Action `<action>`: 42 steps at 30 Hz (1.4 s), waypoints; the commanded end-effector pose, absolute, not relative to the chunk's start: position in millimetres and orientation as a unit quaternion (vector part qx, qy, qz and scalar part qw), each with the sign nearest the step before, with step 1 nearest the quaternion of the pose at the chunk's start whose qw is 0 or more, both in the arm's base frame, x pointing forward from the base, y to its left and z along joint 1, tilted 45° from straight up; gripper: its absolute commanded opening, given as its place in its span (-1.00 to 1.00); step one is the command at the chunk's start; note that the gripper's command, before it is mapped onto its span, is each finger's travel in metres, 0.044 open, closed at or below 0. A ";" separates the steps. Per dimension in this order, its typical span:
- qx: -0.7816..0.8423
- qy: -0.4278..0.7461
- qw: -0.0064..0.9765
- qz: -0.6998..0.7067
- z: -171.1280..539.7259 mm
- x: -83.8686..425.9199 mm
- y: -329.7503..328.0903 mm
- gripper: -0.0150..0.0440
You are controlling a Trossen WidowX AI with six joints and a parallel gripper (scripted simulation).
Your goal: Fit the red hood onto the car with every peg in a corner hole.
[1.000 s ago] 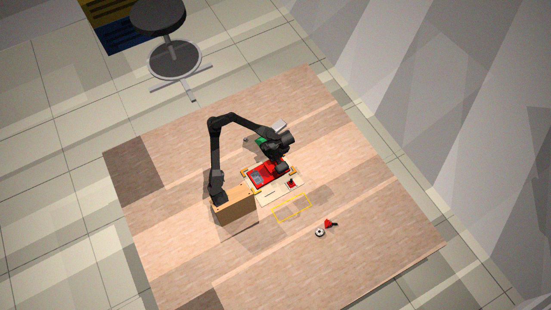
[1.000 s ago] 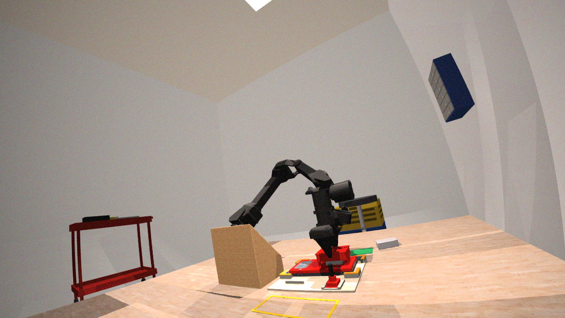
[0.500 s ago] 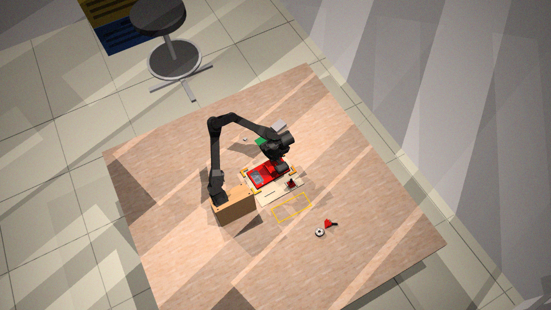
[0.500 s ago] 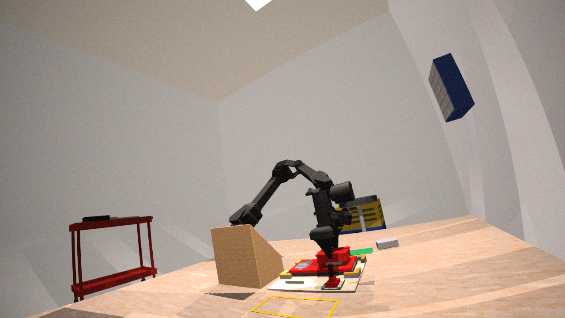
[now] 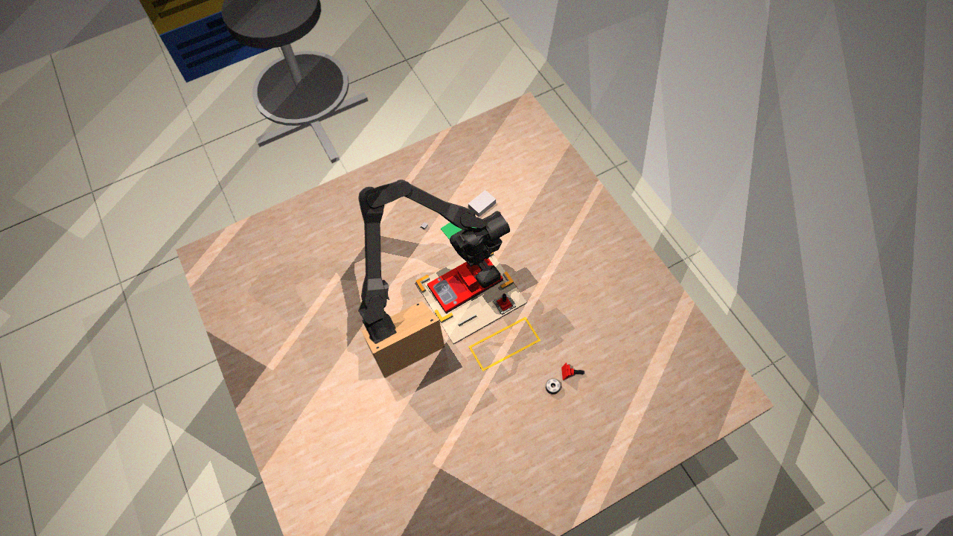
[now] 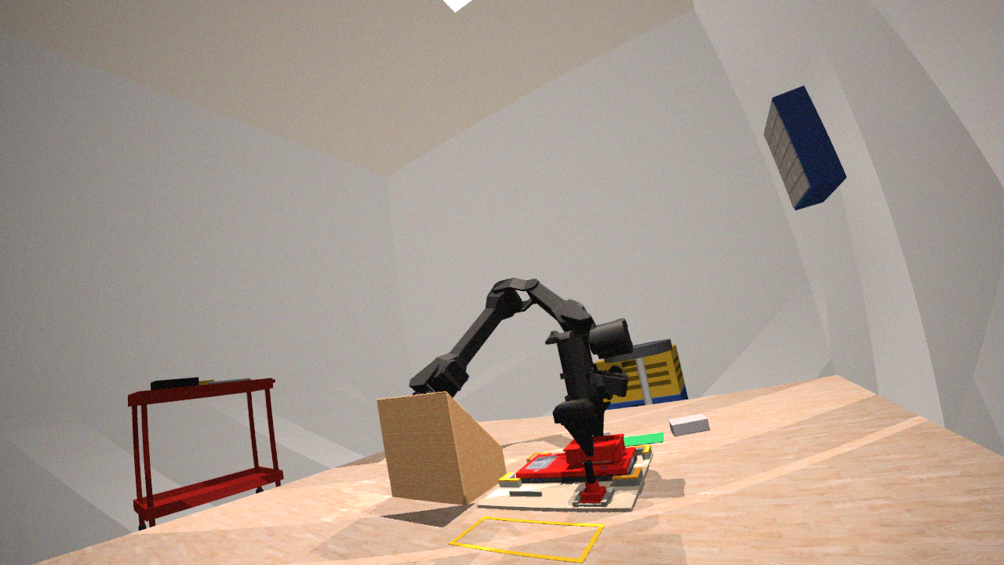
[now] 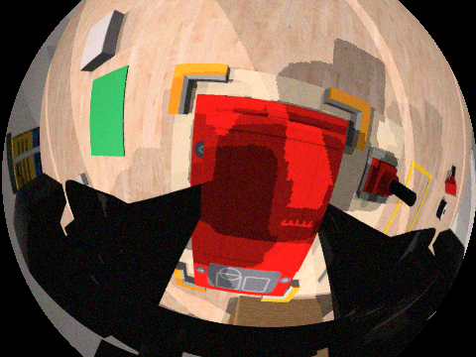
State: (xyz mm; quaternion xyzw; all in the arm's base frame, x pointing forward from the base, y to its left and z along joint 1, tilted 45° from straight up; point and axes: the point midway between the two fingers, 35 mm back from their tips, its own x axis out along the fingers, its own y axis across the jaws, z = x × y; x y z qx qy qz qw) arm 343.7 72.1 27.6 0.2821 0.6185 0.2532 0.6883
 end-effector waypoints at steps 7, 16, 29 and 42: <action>0.284 0.619 0.687 0.253 24.6 343.7 75.0 -0.49; 0.282 0.619 0.688 0.254 25.4 344.0 74.3 -0.14; 0.282 0.619 0.688 0.254 25.4 344.0 74.3 1.00; 0.280 0.624 0.683 0.256 74.8 338.5 24.6 1.00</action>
